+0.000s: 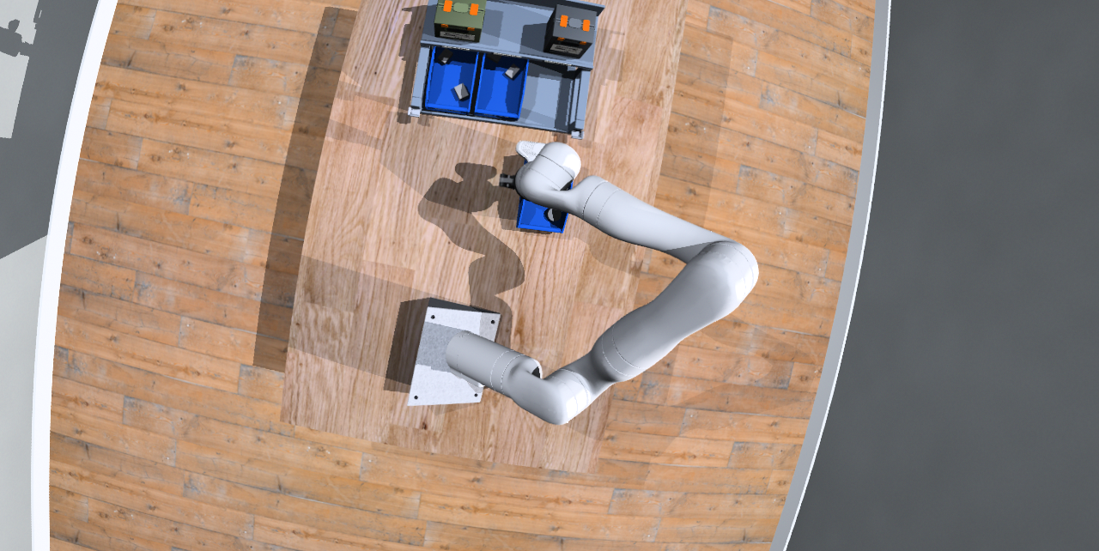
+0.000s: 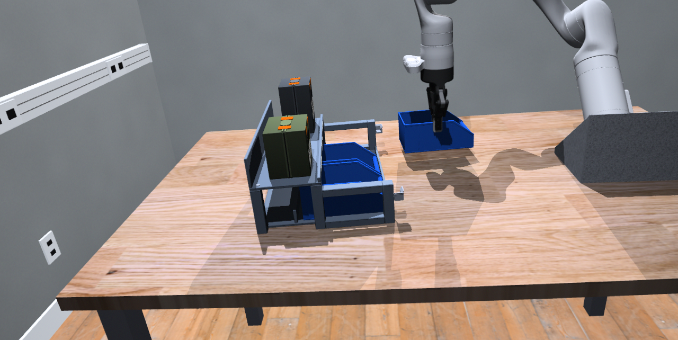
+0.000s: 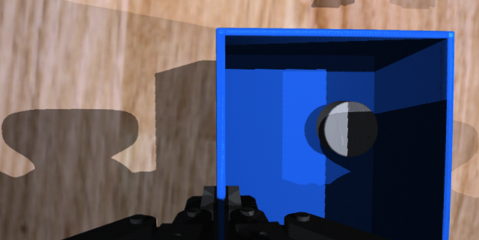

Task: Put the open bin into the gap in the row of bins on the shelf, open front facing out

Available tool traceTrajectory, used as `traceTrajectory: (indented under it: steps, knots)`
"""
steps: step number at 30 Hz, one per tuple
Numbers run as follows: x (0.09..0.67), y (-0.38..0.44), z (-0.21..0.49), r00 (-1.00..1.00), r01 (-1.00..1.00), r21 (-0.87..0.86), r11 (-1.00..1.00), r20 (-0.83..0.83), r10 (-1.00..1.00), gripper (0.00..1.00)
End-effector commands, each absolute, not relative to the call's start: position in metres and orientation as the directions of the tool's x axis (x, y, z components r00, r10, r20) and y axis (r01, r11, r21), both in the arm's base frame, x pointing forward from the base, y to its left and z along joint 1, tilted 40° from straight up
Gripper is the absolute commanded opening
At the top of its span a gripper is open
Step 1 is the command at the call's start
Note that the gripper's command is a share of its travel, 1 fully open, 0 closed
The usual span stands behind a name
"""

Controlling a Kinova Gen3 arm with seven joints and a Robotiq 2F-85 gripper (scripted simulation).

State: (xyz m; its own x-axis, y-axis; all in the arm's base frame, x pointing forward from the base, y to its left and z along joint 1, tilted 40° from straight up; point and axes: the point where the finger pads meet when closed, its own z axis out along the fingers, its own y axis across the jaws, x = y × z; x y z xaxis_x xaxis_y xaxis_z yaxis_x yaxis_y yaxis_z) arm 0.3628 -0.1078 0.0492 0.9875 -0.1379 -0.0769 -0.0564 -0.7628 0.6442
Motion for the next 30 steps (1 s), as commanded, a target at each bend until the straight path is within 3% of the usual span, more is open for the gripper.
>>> traceTrajectory:
  steps: [1, 30]
  knots:
    - [0.3639, -0.1071, 0.0502, 0.988, -0.058, 0.643, -0.764, -0.074, -0.137, 0.1]
    - [0.3643, -0.0991, 0.0436, 0.988, -0.057, 0.643, -0.763, -0.074, -0.137, 0.1]
